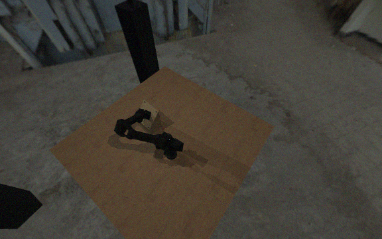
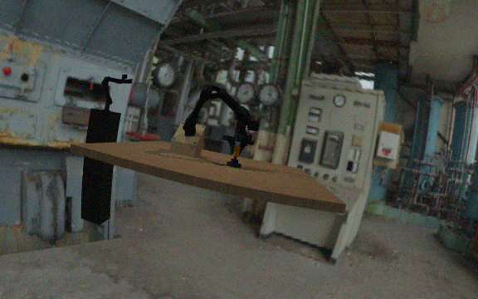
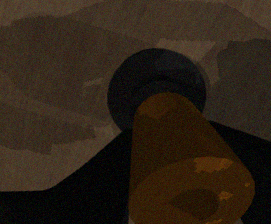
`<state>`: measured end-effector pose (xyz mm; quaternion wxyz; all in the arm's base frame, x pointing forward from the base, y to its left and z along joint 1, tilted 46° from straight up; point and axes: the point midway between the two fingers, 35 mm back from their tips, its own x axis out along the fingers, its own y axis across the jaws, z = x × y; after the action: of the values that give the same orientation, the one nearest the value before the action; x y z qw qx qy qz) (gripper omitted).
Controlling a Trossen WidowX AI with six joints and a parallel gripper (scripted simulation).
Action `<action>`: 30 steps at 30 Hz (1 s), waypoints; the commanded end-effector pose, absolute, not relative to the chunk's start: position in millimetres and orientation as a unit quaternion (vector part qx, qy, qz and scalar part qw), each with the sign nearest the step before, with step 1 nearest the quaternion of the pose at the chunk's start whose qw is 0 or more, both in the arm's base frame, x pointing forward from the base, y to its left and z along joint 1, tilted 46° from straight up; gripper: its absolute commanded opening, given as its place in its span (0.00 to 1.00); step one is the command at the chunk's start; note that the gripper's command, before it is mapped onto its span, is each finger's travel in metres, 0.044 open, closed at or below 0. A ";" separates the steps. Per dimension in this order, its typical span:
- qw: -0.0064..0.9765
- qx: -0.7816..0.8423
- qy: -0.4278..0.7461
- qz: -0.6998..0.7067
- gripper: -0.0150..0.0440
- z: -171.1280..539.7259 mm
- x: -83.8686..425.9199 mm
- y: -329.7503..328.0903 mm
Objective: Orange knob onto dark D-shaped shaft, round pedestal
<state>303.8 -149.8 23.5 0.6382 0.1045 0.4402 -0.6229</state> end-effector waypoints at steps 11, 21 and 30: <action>0.637 0.123 0.424 -0.632 0.25 24.1 306.3 -148.3; 0.637 0.123 0.424 -0.632 0.25 21.4 304.7 -150.2; 0.636 0.125 0.422 -0.634 0.25 16.9 304.4 -156.2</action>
<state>303.7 -155.1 18.9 0.6346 0.1252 0.4210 -0.6359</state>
